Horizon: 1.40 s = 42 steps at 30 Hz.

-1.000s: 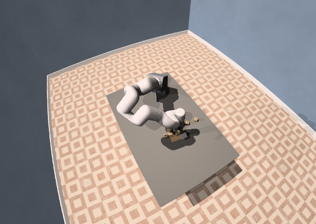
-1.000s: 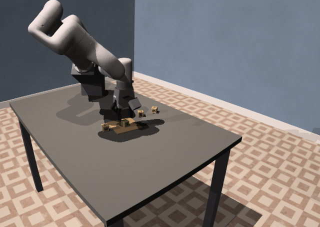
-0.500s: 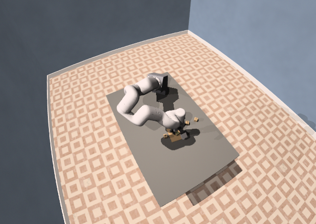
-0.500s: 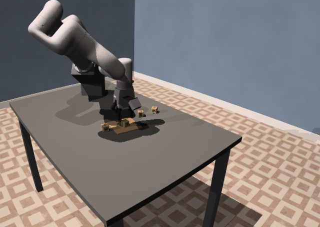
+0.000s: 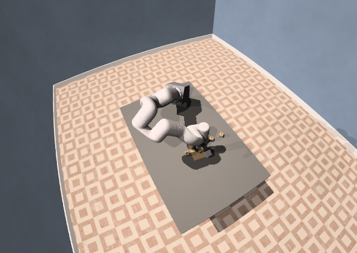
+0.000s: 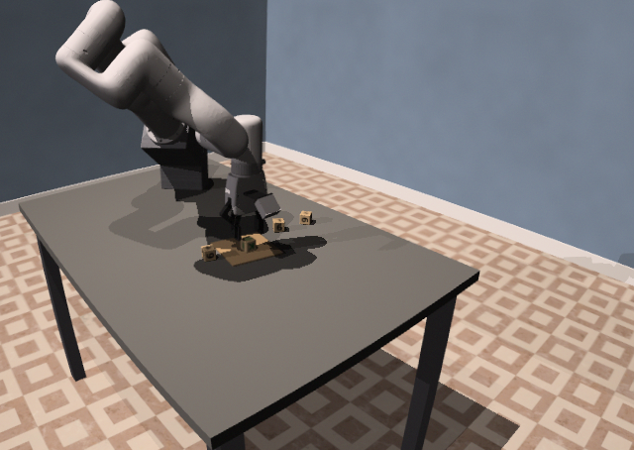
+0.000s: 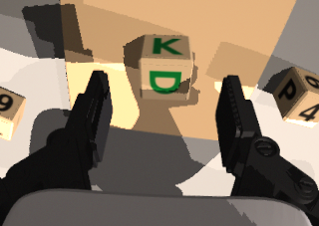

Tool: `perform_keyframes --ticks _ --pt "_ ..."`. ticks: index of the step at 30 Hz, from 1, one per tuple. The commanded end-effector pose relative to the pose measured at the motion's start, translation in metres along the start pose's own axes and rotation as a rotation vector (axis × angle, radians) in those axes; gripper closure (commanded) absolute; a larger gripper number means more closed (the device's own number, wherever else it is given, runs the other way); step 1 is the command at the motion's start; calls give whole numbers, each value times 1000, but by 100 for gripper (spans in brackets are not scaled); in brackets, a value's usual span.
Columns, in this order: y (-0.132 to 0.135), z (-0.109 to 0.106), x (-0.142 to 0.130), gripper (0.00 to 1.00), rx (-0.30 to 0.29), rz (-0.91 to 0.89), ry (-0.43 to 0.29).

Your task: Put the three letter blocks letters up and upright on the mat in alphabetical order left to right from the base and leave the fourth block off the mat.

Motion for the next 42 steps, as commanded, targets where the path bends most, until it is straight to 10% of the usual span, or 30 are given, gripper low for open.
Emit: perform_keyframes --ticks 1,42 --pt "-1 -1 1 31 2 -1 3" --pt "-1 20 1 31 2 -1 3"
Point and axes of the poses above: the point where the finger pads meet when closed, its own z axis out along the fingers, its own y axis across the jaws, x = y × z, the point moved 10 cm from there along -z, back along the fingers, and after that the axes turned 4 degrees about -z, right-handed, at the moved point
